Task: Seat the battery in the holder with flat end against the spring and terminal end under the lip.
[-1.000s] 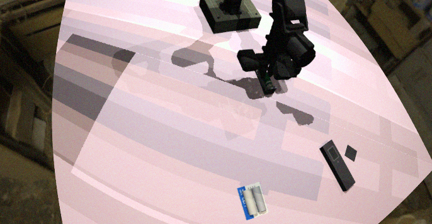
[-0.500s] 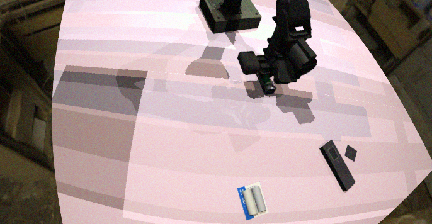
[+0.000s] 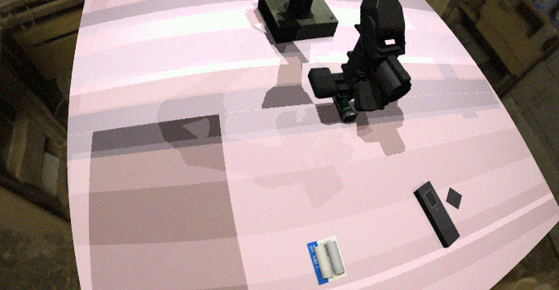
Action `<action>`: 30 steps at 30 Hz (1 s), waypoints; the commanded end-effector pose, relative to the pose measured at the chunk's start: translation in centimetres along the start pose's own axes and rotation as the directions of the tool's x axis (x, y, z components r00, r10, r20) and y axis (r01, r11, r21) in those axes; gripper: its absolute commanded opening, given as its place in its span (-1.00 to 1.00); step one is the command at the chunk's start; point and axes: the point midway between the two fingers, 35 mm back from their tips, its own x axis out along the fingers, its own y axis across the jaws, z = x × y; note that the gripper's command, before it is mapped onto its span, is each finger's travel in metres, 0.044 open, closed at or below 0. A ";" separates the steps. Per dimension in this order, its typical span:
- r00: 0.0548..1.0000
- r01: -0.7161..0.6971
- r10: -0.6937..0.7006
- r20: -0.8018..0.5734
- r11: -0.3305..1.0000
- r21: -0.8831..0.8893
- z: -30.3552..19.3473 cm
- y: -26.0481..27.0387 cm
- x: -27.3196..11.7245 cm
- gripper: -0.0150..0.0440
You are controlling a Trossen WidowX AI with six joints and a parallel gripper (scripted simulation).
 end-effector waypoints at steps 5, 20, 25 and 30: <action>1.000 -0.001 0.001 -0.013 1.000 -0.005 0.5 0.0 0.1 -0.28; 1.000 0.001 -0.001 -0.009 1.000 -0.005 1.0 0.1 0.0 -0.28; 1.000 0.001 -0.001 -0.009 1.000 -0.005 1.0 0.1 0.0 0.06; 1.000 0.001 -0.001 -0.009 1.000 -0.004 1.0 0.0 -0.3 0.06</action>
